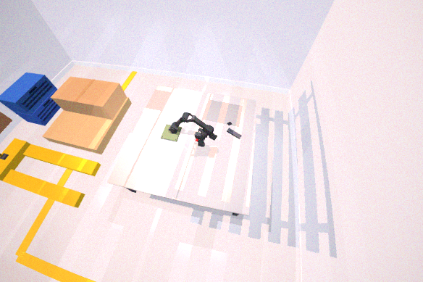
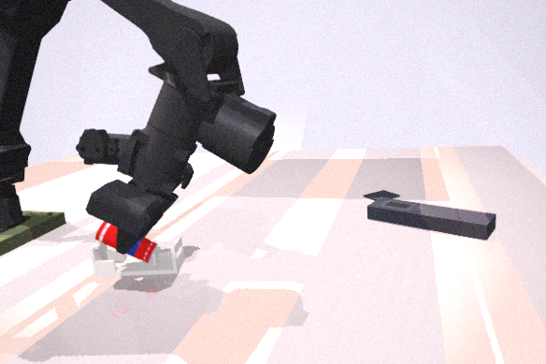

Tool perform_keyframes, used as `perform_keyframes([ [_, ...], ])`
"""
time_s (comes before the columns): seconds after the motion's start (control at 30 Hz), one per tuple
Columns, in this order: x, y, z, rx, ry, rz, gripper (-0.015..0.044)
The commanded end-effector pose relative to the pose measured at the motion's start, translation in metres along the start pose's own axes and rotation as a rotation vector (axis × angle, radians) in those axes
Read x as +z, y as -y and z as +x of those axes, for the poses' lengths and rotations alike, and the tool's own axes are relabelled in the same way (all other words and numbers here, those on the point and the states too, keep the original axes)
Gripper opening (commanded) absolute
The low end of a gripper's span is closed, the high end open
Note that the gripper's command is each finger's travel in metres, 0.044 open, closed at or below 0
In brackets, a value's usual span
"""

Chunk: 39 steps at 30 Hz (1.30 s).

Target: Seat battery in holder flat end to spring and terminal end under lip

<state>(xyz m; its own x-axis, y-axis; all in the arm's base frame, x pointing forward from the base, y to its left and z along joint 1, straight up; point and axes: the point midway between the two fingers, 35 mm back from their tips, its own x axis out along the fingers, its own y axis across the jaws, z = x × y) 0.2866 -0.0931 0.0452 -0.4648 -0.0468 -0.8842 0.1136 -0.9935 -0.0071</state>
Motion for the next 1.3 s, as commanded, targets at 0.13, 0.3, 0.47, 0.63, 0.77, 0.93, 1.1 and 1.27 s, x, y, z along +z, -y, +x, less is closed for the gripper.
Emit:
perform_keyframes([
  [0.13,-0.005,0.0,-0.001,0.0,0.009,0.004,0.0087],
  [0.3,-0.009,0.0,-0.002,-0.001,0.008,0.004,0.0087],
  [0.47,-0.012,0.0,-0.003,-0.001,0.008,0.004,0.0087],
  [0.63,-0.015,0.0,-0.005,-0.001,0.009,0.004,0.0087],
  [0.77,-0.017,0.0,-0.006,-0.001,0.009,0.004,0.0087],
  [0.93,-0.02,0.0,-0.007,-0.001,0.009,0.004,0.0087],
  [1.1,-0.019,-0.001,-0.007,-0.002,-0.004,0.004,0.0087],
  [1.27,-0.019,-0.001,-0.006,-0.005,-0.03,0.005,0.0087],
])
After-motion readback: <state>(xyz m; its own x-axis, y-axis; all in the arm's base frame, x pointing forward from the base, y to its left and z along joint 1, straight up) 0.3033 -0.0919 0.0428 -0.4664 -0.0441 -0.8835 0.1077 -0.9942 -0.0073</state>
